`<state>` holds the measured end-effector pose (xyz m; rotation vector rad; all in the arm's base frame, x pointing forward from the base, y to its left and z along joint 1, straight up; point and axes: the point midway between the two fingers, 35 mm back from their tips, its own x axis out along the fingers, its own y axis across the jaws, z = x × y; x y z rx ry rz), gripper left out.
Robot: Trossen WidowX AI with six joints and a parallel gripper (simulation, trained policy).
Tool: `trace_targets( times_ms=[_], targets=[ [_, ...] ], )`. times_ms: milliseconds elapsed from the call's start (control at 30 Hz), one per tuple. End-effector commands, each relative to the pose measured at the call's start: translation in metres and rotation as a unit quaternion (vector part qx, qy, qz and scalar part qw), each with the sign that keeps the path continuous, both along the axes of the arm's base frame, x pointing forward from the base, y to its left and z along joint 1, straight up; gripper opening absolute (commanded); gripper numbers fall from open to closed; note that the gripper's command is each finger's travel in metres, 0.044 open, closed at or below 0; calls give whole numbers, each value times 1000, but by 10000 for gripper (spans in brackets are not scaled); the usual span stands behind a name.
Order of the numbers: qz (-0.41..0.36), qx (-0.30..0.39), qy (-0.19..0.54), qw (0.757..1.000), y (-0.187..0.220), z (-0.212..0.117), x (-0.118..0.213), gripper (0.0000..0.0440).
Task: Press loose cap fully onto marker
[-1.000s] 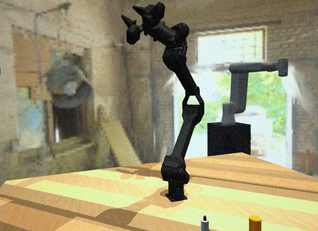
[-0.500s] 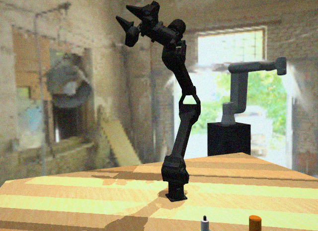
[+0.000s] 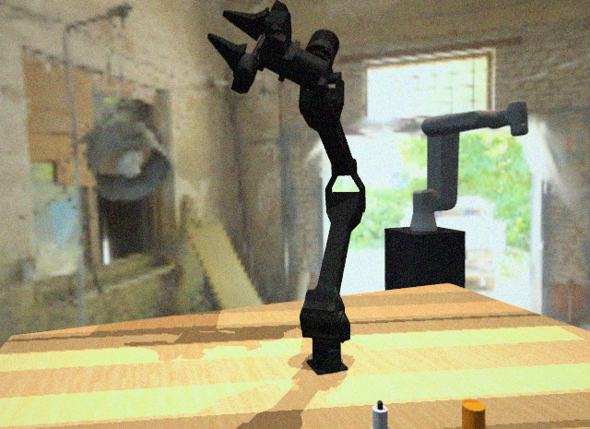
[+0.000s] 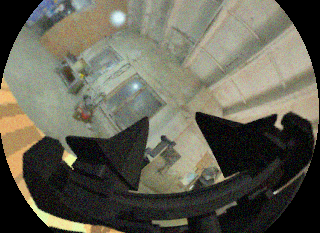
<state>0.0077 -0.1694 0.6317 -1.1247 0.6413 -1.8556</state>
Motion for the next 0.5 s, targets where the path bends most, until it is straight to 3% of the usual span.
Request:
trace_targets(
  times_ms=[0, 467],
  targets=[
    [17, 12, 1, 1000, -4, -5, 9, 303],
    [79, 52, 7, 995, -17, -23, 42, 305]
  ],
)
